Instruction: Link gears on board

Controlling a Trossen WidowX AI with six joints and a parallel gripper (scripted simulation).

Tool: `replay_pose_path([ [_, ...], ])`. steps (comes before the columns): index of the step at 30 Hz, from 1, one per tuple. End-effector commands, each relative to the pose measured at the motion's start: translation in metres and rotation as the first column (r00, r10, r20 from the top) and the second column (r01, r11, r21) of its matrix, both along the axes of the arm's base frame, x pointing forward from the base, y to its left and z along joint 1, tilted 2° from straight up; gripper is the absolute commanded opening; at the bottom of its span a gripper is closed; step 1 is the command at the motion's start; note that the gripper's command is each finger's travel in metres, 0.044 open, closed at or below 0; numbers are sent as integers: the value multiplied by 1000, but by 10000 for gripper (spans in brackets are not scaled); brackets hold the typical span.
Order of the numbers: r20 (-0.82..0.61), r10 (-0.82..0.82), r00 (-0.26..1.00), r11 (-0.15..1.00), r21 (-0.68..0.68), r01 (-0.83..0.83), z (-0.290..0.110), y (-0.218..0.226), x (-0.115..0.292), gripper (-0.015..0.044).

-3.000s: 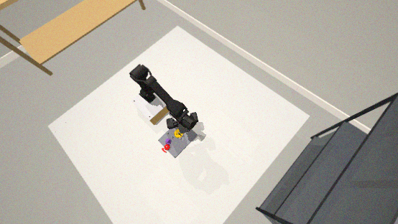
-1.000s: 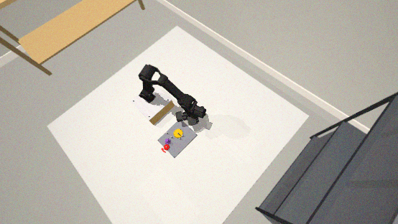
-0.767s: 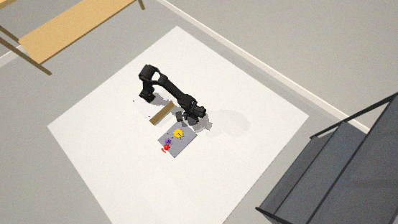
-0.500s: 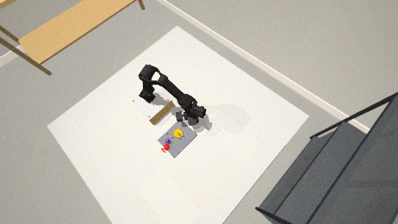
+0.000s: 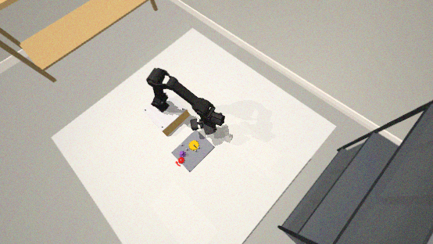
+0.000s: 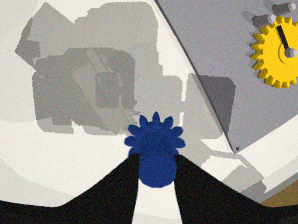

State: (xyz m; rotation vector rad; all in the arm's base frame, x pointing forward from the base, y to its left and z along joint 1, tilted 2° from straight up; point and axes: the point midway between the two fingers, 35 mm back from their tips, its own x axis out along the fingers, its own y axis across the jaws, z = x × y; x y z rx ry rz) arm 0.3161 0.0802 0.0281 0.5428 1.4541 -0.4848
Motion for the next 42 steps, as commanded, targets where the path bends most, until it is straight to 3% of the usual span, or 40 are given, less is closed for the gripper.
replay_pose_path([
  [1,14,1,1000,1000,-2,-1,18,0,1,0],
  [24,9,-4,1000,1000,0,4,98,-4,-17,0],
  [42,8,-1,1000,1000,0,1,88,-31,-11,0],
])
